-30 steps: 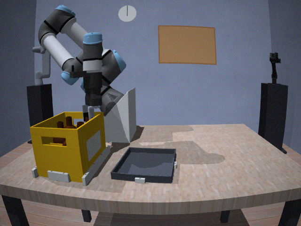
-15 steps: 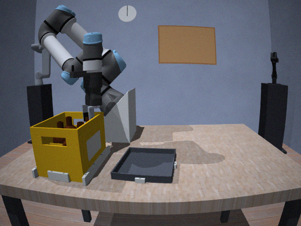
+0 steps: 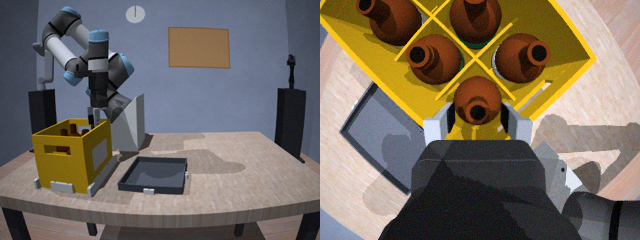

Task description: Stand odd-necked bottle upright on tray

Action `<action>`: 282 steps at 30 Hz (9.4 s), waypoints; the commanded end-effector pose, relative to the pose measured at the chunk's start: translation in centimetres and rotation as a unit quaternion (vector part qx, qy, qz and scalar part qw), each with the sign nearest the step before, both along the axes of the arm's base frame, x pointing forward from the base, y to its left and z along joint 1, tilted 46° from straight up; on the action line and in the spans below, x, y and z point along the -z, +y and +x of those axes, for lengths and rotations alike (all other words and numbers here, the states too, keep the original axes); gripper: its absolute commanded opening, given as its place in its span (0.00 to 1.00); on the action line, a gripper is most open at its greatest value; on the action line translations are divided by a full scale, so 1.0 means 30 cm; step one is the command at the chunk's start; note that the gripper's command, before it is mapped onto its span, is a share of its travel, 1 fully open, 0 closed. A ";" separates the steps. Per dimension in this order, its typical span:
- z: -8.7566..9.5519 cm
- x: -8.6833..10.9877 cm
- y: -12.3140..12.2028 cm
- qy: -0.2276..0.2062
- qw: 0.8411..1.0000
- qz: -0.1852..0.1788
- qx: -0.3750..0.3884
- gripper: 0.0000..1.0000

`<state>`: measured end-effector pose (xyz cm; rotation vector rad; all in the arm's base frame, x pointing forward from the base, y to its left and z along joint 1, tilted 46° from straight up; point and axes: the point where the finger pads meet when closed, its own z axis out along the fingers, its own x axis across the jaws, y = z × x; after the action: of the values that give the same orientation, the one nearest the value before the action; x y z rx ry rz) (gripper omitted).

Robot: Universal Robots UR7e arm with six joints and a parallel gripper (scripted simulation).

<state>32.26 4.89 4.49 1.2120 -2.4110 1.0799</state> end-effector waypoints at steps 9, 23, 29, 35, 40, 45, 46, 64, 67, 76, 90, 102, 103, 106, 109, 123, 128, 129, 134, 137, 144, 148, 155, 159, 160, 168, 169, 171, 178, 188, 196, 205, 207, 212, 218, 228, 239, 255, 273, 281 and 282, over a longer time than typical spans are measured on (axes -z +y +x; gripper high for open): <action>-0.014 -0.093 0.094 0.000 1.000 0.000 0.000 1.00; -0.023 -0.150 0.151 0.000 1.000 0.000 0.000 1.00; -0.024 -0.153 0.154 0.000 1.000 0.000 0.000 1.00; -0.024 -0.153 0.154 0.000 1.000 0.000 0.000 0.00; -0.024 -0.153 0.154 0.000 1.000 0.000 0.000 0.00; -0.024 -0.153 0.154 0.000 1.000 0.000 0.000 0.00; -0.024 -0.153 0.154 0.000 1.000 0.000 0.000 0.00; -0.024 -0.153 0.154 0.000 1.000 0.000 0.000 0.00; 0.013 -0.155 0.162 0.000 1.000 0.000 0.000 0.00; 0.264 -0.154 0.197 0.000 1.000 0.000 0.000 0.00; 0.264 -0.154 0.197 0.000 1.000 0.000 0.000 1.00; 0.264 -0.154 0.197 0.000 1.000 0.000 0.000 1.00; 0.264 -0.154 0.197 0.000 1.000 0.000 0.000 1.00; 0.264 -0.154 0.197 0.000 1.000 0.000 0.000 1.00; 0.264 -0.154 0.197 0.000 1.000 0.000 0.000 1.00; 0.265 -0.152 0.195 0.000 1.000 0.000 0.000 1.00; 0.266 -0.146 0.189 0.000 1.000 0.000 0.000 1.00; 0.266 -0.144 0.188 0.000 1.000 0.000 0.000 1.00; 0.267 -0.138 0.182 0.000 1.000 0.000 0.000 1.00; 0.268 -0.131 0.175 0.000 1.000 0.000 0.000 1.00; 0.271 -0.111 0.154 0.000 1.000 0.000 0.000 1.00; 0.272 -0.105 0.148 0.000 1.000 0.000 0.000 1.00; 0.276 -0.083 0.126 0.000 1.000 0.000 0.000 1.00; 0.278 -0.072 0.116 0.000 1.000 0.000 0.000 1.00; 0.278 -0.070 0.113 0.000 1.000 0.000 0.000 1.00; 0.280 -0.059 0.102 0.000 1.000 0.000 0.000 1.00; 0.280 -0.057 0.101 0.000 1.000 0.000 0.000 1.00; 0.280 -0.055 0.098 0.000 1.000 0.000 0.000 1.00; 0.281 -0.052 0.095 0.000 1.000 0.000 0.000 1.00; 0.281 -0.052 0.095 0.000 1.000 0.000 0.000 1.00; 0.281 -0.052 0.095 0.000 1.000 0.000 0.000 1.00; 0.281 -0.052 0.095 0.000 1.000 0.000 0.000 1.00; 0.281 -0.052 0.095 0.000 1.000 0.000 0.000 1.00; 0.281 -0.052 0.095 0.000 1.000 0.000 0.000 1.00; 0.281 -0.052 0.095 0.000 1.000 0.000 0.000 1.00; 0.281 -0.050 0.093 0.000 1.000 0.000 0.000 1.00; 0.283 -0.038 0.082 0.000 1.000 0.000 0.000 1.00; 0.289 -0.003 0.046 0.000 1.000 0.000 0.000 1.00; 0.294 0.032 0.010 0.000 1.000 0.000 0.000 1.00; 0.295 0.038 0.005 0.000 1.000 0.000 0.000 1.00; 0.295 0.038 0.004 0.000 1.000 0.000 0.000 1.00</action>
<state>41.09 5.05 3.37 1.2103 -2.4104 1.0793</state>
